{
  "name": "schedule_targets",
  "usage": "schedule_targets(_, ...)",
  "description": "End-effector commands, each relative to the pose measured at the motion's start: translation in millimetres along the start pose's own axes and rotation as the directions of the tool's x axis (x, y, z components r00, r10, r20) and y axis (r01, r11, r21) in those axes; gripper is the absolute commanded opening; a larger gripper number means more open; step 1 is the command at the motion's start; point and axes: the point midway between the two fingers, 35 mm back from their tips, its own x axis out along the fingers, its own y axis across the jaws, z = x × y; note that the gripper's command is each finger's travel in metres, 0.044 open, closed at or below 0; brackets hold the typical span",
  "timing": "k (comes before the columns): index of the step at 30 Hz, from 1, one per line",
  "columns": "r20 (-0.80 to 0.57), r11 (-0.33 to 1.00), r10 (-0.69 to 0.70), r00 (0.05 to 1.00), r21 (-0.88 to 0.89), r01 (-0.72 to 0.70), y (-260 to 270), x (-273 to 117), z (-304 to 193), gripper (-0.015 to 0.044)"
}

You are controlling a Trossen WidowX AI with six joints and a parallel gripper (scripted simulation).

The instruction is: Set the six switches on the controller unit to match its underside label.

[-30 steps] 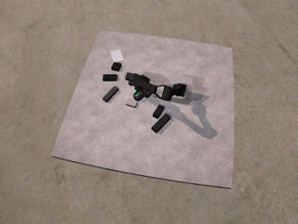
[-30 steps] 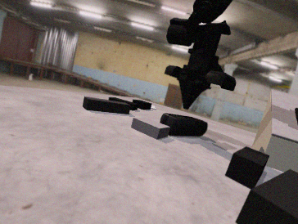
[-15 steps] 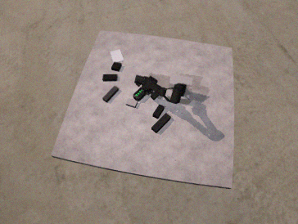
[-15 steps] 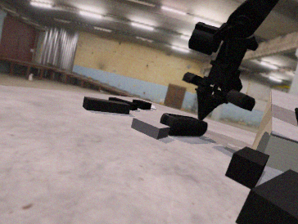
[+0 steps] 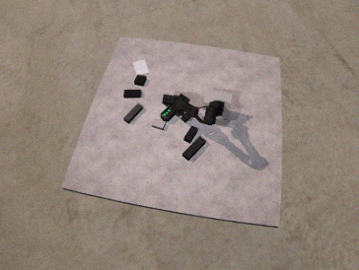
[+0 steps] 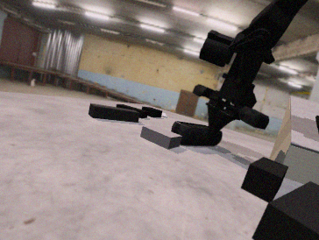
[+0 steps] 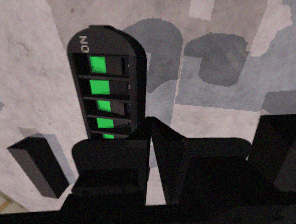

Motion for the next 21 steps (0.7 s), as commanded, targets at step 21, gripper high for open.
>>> schedule_targets(21, 0.006, 1.0, -0.005, 1.0, 0.009, 0.005, -6.5, 25.5, 2.8, 0.0)
